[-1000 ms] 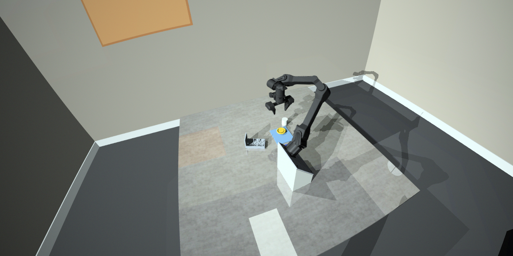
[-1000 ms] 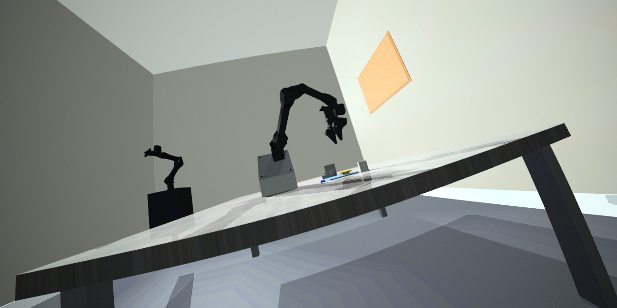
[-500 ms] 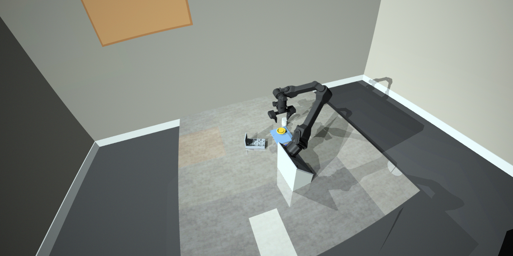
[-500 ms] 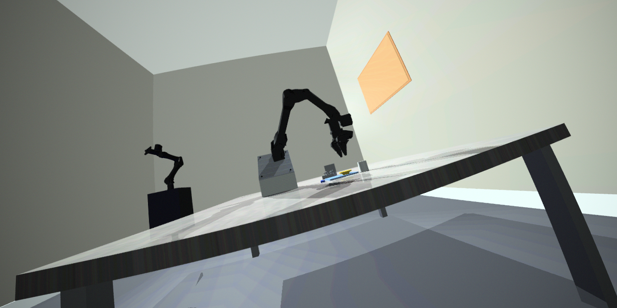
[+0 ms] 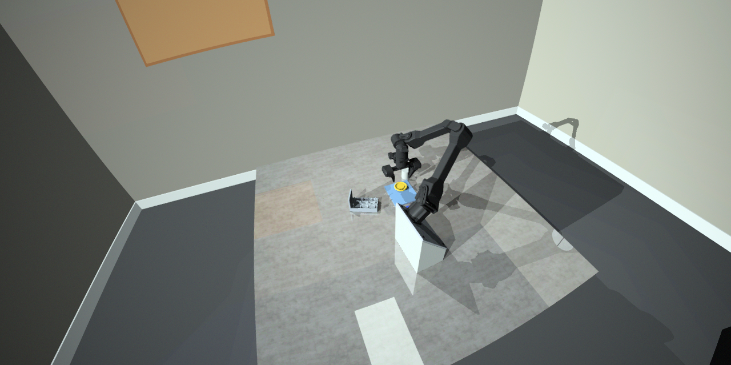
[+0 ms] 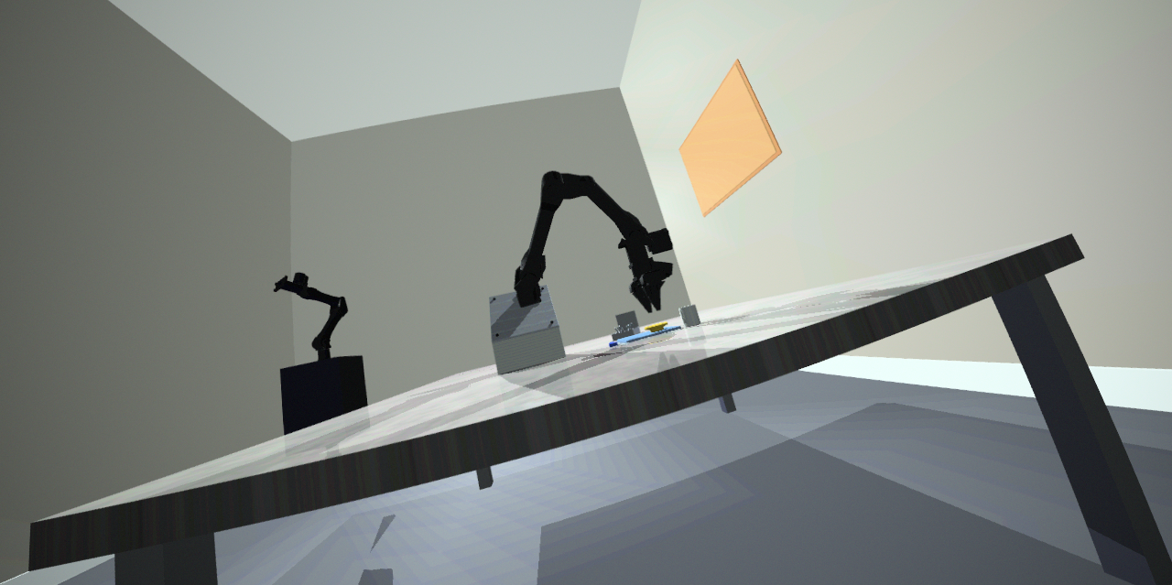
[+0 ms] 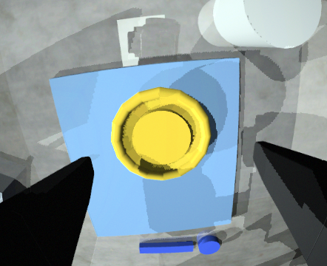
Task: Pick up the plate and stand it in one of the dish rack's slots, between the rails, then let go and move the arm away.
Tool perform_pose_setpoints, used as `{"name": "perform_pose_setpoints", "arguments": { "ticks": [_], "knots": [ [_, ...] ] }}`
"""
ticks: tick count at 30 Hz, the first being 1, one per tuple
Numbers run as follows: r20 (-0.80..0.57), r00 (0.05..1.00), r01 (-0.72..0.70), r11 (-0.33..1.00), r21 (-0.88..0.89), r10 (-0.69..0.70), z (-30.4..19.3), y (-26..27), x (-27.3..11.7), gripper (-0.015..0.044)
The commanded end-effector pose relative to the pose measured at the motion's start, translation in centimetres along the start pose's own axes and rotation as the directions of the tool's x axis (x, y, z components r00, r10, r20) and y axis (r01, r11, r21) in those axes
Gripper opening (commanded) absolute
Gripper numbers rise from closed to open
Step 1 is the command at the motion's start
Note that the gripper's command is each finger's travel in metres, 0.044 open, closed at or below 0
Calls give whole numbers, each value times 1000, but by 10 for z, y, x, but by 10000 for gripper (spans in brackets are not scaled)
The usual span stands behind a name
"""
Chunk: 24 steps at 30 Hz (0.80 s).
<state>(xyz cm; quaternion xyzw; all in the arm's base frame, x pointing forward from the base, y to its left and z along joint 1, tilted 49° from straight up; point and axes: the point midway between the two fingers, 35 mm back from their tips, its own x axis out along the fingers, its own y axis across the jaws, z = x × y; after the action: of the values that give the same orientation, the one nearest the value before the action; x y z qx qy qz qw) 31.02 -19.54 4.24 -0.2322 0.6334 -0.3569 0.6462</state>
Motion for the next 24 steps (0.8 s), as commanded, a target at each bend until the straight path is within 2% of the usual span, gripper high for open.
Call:
{"name": "perform_pose_setpoints", "arguments": {
  "ticks": [1,24],
  "knots": [
    [-9,1000,-5,1000,-11,5,-3,3,8,400],
    [-9,1000,-3,1000,-12,3,-6,5,45,400]
  ]
}}
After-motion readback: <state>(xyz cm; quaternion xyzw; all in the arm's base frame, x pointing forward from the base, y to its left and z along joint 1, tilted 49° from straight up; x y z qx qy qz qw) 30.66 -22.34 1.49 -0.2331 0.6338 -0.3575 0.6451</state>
